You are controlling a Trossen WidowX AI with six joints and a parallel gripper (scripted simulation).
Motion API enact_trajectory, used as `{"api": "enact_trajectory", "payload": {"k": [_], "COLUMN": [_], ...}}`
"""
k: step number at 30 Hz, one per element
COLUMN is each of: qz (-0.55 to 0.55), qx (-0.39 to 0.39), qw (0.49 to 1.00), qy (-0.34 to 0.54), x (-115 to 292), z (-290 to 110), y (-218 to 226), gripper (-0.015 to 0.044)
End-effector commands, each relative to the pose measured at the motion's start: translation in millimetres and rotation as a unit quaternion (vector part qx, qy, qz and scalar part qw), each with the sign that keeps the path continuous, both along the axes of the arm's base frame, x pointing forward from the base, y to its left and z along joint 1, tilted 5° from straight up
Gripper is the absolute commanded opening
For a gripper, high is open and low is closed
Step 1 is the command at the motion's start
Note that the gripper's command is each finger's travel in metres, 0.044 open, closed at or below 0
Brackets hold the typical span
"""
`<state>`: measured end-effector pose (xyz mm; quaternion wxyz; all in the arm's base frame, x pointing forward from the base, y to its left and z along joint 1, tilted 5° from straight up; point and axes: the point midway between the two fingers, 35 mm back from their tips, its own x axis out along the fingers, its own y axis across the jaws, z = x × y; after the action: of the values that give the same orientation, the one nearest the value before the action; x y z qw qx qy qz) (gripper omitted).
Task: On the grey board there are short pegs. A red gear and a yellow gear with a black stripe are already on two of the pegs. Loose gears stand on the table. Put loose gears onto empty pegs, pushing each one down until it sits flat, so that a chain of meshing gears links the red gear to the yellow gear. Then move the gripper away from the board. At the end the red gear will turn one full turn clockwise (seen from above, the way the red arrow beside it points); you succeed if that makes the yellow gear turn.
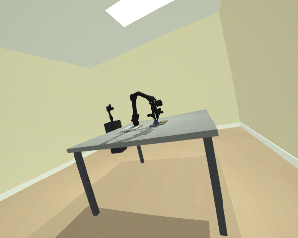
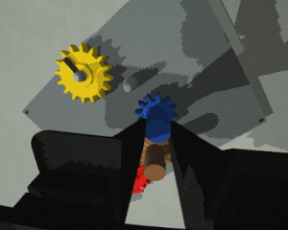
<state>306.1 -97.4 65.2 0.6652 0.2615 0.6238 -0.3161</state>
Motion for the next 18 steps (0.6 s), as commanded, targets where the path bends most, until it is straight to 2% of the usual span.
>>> {"api": "enact_trajectory", "payload": {"k": [1,12,17,18], "qz": [0.001,0.127,0.114,0.114], "qx": [0.000,-0.003,-0.002,-0.002], "qw": [1.000,0.992,0.993,0.993], "qy": [0.001,0.013,0.011,0.011], "x": [0.3,-0.6,-0.5,-0.5], "z": [-1.3,-1.6,3.2,3.2], "y": [0.1,0.7,1.0,1.0], "gripper": [0.0000,0.0000,0.0131,0.0140]}}
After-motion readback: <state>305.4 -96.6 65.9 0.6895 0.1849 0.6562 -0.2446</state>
